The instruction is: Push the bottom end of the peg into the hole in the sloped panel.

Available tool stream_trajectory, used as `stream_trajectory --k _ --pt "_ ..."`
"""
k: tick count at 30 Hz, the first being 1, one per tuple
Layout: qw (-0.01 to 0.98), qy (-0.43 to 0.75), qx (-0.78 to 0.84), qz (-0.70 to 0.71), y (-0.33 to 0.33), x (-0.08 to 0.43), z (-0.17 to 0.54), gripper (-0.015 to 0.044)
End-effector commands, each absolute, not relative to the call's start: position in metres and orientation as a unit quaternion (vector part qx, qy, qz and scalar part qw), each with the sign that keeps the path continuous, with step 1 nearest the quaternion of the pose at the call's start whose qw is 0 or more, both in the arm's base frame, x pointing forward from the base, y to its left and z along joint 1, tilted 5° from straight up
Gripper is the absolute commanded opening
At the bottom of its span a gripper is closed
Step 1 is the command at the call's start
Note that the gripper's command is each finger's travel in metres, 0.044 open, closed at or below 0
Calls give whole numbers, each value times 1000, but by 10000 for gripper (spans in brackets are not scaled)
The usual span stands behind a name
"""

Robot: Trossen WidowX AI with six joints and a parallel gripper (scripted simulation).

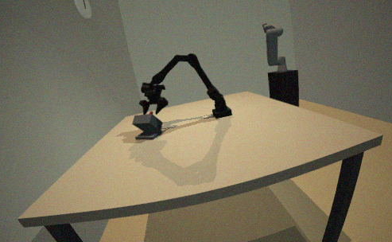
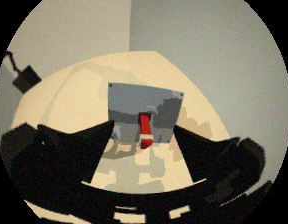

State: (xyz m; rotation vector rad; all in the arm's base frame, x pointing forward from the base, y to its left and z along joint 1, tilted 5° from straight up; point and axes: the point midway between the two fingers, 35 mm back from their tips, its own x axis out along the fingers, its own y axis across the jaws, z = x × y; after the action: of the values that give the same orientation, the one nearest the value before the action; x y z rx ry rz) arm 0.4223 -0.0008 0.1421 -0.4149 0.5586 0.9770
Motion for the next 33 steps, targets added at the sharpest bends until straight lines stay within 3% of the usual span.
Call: stream_trajectory --k 1,33 --pt "826 261 -197 459 -7 420 148 440" --pt "825 267 -194 459 -49 396 183 440"
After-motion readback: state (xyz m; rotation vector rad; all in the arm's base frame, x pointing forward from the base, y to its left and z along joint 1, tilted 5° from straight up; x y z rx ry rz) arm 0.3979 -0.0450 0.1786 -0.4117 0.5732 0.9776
